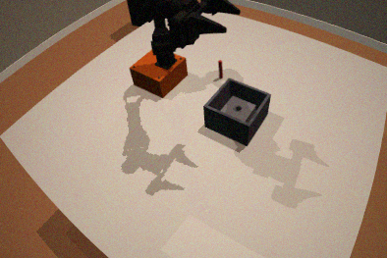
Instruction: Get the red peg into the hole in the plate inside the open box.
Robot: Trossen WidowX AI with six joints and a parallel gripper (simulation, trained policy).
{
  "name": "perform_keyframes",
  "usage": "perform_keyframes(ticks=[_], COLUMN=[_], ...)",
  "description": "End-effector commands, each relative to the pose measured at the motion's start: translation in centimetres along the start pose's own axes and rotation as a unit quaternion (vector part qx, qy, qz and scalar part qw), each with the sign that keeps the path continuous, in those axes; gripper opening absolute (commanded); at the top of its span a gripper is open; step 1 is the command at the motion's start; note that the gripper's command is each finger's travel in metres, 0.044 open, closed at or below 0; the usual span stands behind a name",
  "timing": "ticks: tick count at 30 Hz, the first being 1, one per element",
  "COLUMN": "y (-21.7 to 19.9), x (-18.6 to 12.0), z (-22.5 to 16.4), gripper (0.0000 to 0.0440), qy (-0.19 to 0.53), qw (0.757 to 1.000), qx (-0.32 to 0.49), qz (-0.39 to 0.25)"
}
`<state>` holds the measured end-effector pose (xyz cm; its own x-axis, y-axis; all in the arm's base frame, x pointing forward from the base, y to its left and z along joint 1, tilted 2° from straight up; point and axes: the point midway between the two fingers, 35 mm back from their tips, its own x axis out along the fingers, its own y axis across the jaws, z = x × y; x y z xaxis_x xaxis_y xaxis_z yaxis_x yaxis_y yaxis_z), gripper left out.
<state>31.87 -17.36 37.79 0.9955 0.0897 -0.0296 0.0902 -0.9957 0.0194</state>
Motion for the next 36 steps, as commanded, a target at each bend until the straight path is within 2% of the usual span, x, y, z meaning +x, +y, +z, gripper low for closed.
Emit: perform_keyframes(ticks=[1,4,11,19,27,36], y=[0.0,-0.3,-2.9,-8.4,-14.4,-20.0], x=[0.1,0.5,2.8,5.2,5.8,4.6], z=[-0.1,-0.3,-0.2,2.6,6.6,11.1], gripper=[0.0416,0.0440,0.0440,0.0440,0.0440,0.0440], qy=[0.000,-0.005,-0.031,-0.104,-0.185,-0.263], qw=[1.000,1.000,0.997,0.981,0.941,0.874], qx=[-0.005,-0.019,-0.068,-0.157,-0.254,-0.348], qz=[0.001,0.003,-0.005,-0.050,-0.124,-0.216])
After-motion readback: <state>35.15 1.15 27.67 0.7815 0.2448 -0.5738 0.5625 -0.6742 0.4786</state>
